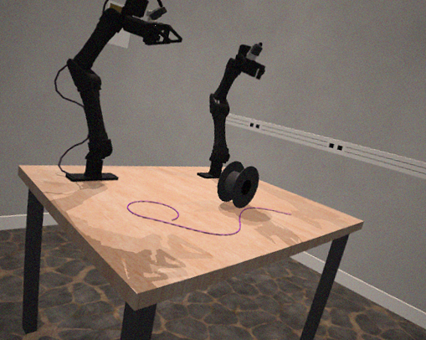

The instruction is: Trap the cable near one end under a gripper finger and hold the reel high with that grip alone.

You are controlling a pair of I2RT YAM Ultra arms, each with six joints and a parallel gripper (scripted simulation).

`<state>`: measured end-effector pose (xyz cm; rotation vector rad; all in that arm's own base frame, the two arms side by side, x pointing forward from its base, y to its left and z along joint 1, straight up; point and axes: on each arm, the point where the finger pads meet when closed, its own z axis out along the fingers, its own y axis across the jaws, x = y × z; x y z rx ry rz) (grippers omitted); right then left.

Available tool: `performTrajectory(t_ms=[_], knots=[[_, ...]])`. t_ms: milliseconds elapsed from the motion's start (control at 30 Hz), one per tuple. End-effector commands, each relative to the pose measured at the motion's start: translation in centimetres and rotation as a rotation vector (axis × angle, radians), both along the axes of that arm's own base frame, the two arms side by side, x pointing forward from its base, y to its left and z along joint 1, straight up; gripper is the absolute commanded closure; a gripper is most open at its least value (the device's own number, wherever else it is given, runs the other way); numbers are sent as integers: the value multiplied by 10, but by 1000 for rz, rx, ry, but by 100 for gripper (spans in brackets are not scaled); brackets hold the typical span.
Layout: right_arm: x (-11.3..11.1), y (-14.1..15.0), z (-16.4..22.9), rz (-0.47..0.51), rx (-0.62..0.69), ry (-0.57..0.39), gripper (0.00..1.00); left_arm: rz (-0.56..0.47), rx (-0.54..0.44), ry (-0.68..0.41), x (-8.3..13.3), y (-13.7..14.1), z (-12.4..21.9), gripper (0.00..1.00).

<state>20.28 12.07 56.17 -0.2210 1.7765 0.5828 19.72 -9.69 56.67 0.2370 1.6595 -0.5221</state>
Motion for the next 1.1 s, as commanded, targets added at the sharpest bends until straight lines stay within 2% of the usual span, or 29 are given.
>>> performTrajectory(t_ms=[0, 167, 267, 367, 533, 1067], knots=[[-22, -10, 12, 38, -63, -125, 0, 53, 74, -60, -23, 20, 10, 0], [-44, -23, 21, 44, -101, -210, 0, 79, 112, -107, -36, 30, 18, 0], [-42, -23, 18, 44, -116, -208, 0, 82, 124, -102, -32, 29, 17, 0], [-56, -31, 25, 43, -123, -257, 0, 98, 124, -154, -53, 40, 25, 0], [-66, -37, 28, 44, -138, -295, 0, 107, 143, -165, -55, 43, 27, 0], [-68, -38, 27, 46, -153, -299, 0, 118, 149, -179, -59, 46, 29, 0]])
